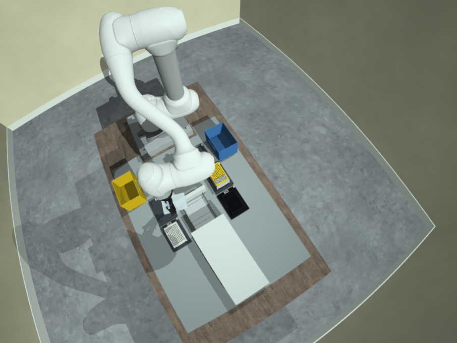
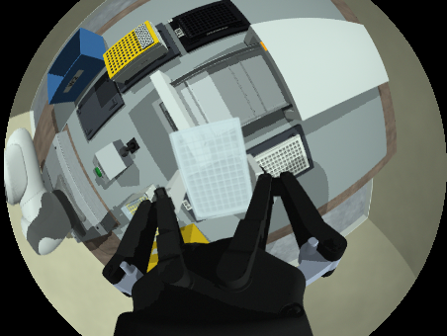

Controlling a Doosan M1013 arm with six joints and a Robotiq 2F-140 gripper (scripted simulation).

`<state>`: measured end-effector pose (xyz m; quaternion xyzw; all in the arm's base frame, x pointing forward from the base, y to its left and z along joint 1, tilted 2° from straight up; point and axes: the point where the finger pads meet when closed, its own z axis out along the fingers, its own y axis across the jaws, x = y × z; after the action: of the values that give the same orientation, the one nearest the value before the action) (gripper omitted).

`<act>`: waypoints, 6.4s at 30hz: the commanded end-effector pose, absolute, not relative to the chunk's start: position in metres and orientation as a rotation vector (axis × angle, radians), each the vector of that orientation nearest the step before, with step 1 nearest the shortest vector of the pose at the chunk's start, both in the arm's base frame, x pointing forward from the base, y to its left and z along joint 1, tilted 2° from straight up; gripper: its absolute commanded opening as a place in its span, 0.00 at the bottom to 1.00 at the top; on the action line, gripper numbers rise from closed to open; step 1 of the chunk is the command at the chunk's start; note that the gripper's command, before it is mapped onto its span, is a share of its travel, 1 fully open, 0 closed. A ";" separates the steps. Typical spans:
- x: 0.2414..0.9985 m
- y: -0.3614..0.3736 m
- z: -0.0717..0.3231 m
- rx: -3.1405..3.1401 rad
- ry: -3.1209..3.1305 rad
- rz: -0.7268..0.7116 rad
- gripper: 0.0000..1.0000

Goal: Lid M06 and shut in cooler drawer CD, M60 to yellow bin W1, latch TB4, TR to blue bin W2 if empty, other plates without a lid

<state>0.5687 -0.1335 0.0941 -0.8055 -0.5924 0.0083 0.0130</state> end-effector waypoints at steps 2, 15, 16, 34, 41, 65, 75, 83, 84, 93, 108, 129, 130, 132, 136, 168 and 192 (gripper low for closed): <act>0.577 -0.121 0.094 -2.319 -2.071 0.012 0.00; 0.594 -0.097 0.094 -2.231 -2.165 0.009 0.00; 0.595 -0.095 0.094 -2.231 -2.165 0.009 0.00; 0.619 -0.060 0.094 -2.231 -2.165 0.009 0.00; 0.630 -0.044 0.094 -2.231 -2.165 0.009 0.00; 0.631 -0.041 0.085 -2.231 -2.165 0.009 0.00; 0.631 -0.041 0.072 -2.231 -2.165 0.009 0.00; 0.631 -0.041 0.064 -2.231 -2.165 0.009 0.00; 0.631 -0.041 0.062 -2.231 -2.165 0.009 0.00; 0.630 -0.041 0.050 -2.231 -2.165 0.009 0.00; 0.630 -0.040 0.033 -2.231 -2.165 0.009 0.00; 0.629 -0.040 0.008 -2.231 -2.165 0.009 0.00; 0.629 -0.040 0.006 -2.231 -2.165 0.009 0.00; 0.629 -0.040 0.006 -2.231 -2.165 0.009 0.00; 0.629 -0.040 0.001 -2.231 -2.165 0.009 0.00; 0.628 -0.040 -0.016 -2.231 -2.165 0.009 0.00; 0.628 -0.040 -0.016 -2.231 -2.165 0.009 0.00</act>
<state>0.6282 -0.0396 -0.0160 -0.7175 -0.6963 0.0031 0.0164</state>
